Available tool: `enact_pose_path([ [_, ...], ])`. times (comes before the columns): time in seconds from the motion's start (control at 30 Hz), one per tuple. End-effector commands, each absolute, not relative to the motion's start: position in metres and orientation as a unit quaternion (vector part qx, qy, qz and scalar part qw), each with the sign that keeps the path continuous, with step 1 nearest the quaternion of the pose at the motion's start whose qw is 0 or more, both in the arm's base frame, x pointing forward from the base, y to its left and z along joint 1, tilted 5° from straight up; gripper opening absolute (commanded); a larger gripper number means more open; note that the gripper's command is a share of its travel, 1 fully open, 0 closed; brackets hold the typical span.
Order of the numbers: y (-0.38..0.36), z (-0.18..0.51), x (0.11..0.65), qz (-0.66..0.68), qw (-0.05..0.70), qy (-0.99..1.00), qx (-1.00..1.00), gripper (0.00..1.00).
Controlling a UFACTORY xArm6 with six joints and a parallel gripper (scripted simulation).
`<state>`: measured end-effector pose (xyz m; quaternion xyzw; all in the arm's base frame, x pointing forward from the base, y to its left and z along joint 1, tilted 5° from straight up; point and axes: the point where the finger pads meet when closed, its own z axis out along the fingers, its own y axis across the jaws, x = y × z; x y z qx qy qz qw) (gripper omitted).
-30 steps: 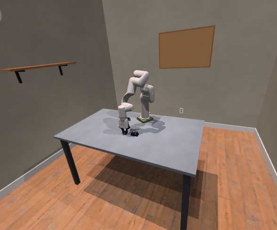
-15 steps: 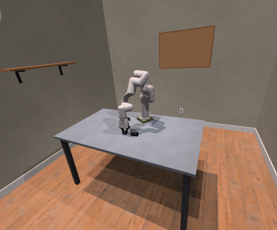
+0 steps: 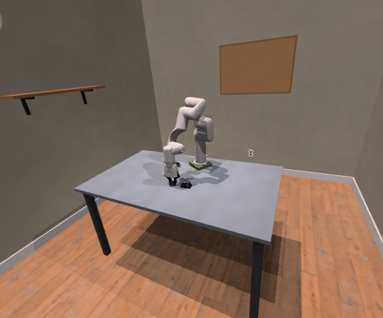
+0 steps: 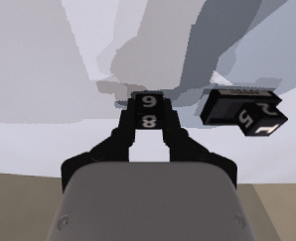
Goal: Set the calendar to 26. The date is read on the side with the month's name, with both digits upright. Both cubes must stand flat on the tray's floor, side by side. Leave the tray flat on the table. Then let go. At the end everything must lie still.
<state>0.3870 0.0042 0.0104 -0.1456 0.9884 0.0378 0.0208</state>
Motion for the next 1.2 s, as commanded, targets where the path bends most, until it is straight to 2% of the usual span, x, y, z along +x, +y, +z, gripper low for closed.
enact_pose_path([
  [0.0, 0.0042, 0.0115, 0.3884, 0.037, 0.023, 0.988, -0.146, 0.27],
  [0.6, 0.0042, 0.0115, 0.3884, 0.037, 0.023, 0.988, -0.146, 0.27],
  [0.63, 0.0042, 0.0115, 0.3884, 0.037, 0.023, 0.988, -0.146, 0.31],
  [0.77, 0.0042, 0.0115, 0.3884, 0.037, 0.023, 0.988, -0.146, 0.31],
  [0.8, 0.0042, 0.0115, 0.3884, 0.037, 0.023, 0.988, -0.146, 0.35],
  [0.87, 0.0042, 0.0115, 0.3884, 0.037, 0.023, 0.988, -0.146, 0.35],
  [0.9, 0.0042, 0.0115, 0.3884, 0.037, 0.023, 0.988, -0.146, 0.39],
  [0.97, 0.0042, 0.0115, 0.3884, 0.037, 0.023, 0.988, -0.146, 0.39],
  [1.0, 0.0042, 0.0115, 0.3884, 0.037, 0.023, 0.988, -0.146, 0.43],
  [1.17, 0.0042, 0.0115, 0.3884, 0.037, 0.023, 0.988, -0.146, 0.47],
])
